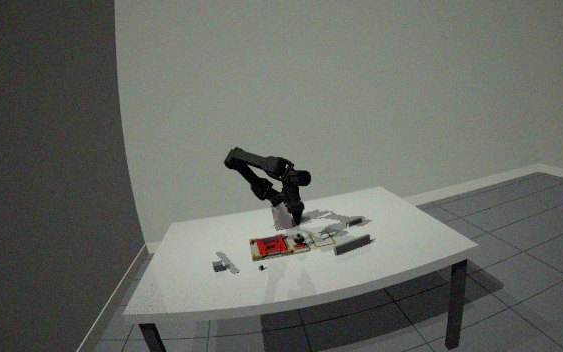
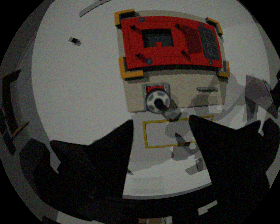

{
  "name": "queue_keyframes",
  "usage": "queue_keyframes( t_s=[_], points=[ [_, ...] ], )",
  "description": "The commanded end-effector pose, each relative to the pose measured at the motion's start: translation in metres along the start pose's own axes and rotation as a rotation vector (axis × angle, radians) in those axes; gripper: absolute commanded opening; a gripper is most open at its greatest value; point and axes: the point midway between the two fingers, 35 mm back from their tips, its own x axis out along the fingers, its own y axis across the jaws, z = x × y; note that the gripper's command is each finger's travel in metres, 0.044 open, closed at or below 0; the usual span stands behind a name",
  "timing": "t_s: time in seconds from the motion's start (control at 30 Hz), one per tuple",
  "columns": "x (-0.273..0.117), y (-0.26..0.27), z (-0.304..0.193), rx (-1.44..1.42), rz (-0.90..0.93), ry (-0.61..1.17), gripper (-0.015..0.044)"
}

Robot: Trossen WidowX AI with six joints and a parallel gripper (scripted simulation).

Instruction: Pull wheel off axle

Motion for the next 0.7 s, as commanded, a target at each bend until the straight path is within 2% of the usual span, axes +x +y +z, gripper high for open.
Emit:
queue_keyframes(
  t_s=[0.0,0.23,0.6,0.67],
  points=[
    [0.025,-0.002,0.001,-0.007,-0.012,-0.010,0.0300],
    [0.070,-0.003,0.002,-0.007,-0.012,-0.014,0.0300],
    [0.071,-0.003,0.002,-0.007,-0.012,-0.014,0.0300],
    [0.067,-0.001,0.001,0.001,-0.008,-0.008,0.0247]
  ],
)
